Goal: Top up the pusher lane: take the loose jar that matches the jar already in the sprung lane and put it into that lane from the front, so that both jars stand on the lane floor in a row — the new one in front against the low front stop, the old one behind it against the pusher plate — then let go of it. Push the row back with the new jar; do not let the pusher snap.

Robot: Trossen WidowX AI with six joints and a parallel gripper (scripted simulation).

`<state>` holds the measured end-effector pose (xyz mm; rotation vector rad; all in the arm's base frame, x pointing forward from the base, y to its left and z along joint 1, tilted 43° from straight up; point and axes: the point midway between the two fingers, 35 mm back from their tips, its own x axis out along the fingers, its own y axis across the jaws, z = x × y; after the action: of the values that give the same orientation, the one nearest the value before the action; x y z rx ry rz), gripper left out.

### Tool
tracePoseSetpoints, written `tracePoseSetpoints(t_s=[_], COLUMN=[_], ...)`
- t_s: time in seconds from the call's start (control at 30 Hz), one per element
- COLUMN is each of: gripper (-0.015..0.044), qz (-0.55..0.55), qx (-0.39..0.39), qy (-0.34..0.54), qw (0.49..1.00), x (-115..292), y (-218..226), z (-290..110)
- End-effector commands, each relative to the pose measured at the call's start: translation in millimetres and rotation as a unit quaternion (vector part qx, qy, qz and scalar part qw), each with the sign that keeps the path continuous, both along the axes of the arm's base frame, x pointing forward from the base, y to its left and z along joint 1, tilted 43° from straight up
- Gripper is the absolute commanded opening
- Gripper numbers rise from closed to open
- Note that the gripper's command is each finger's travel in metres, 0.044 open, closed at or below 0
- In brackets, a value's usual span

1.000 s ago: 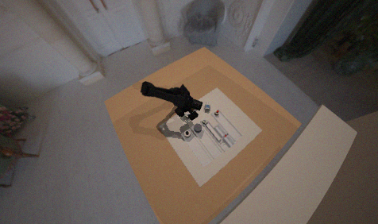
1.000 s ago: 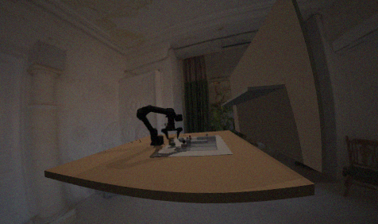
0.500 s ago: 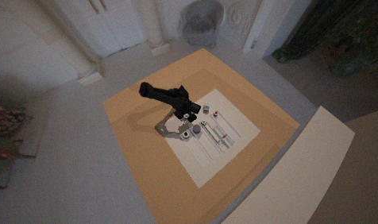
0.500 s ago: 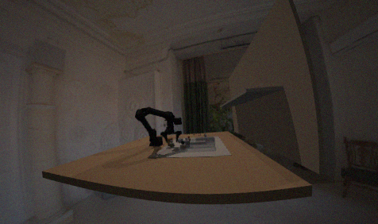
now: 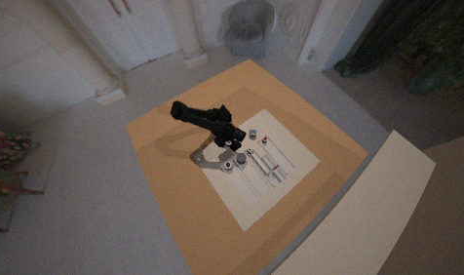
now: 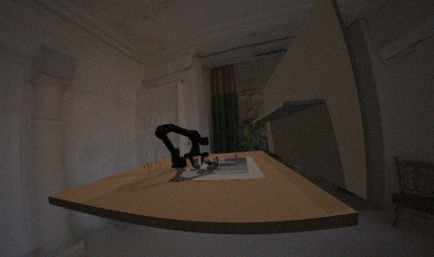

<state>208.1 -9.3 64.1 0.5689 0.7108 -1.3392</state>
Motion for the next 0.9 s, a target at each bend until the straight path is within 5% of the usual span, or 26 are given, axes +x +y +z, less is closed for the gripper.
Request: tracePoseSetpoints(t_s=[0.0,0.1,0.3,0.47,0.87], gripper=[0.0256,0.0177,0.0138,0.0006,0.0], qz=[0.002,0.002,0.002,0.007,0.03], qx=[-0.003,-0.003,-0.003,0.0,0.007], qy=[-0.001,-0.001,-0.001,0.0,0.005], qw=[1.0,1.0,1.0,1.0,1.0], x=[0.3,0.3,0.3,0.3,-13.0], y=[-1.0,-1.0,-1.0,9.3,53.9], z=[0.1,0.1,0.1,10.3,64.2])
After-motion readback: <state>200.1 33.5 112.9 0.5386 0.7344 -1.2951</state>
